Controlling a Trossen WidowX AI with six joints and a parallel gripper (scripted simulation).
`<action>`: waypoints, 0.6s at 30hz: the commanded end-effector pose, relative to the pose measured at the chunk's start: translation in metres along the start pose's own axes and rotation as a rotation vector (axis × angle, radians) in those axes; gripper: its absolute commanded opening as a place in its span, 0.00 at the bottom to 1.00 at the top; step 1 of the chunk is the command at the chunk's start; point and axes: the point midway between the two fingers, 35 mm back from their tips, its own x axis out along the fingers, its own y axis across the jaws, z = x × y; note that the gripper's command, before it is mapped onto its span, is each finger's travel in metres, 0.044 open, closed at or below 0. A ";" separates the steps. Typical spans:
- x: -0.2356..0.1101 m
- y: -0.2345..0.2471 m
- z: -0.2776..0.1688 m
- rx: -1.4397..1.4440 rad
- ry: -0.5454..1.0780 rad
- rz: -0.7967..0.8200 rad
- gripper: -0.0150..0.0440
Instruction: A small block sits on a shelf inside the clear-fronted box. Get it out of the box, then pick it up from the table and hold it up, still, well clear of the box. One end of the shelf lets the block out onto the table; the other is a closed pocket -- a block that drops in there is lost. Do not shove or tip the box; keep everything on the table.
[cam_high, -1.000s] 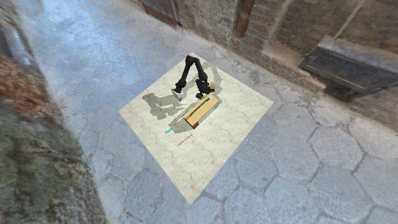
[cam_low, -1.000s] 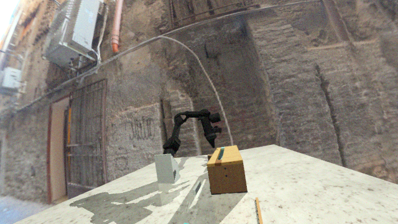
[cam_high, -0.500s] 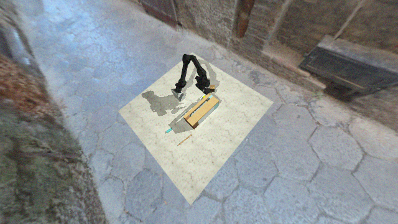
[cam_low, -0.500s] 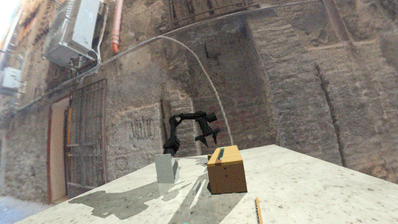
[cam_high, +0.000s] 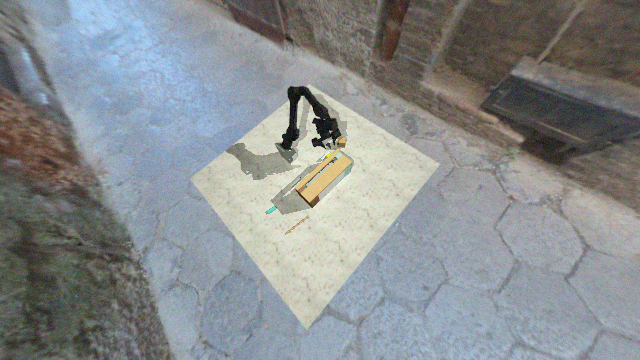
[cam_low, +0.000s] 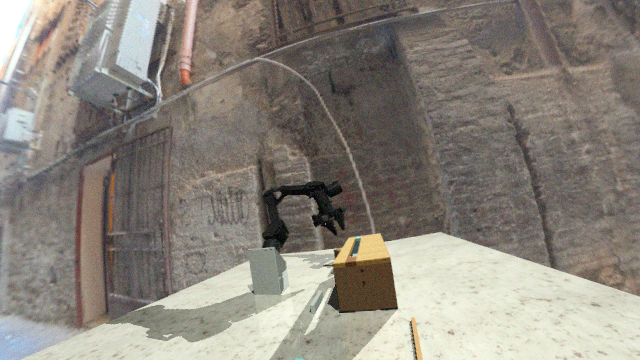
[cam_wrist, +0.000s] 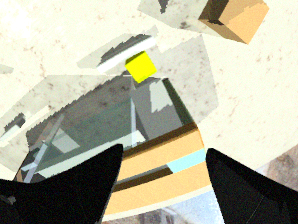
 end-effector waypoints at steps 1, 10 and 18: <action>-0.003 0.001 0.006 -0.498 0.069 0.003 0.74; -0.003 0.001 0.006 -0.498 0.069 0.003 0.74; 0.071 0.011 0.025 -0.501 0.068 0.006 0.74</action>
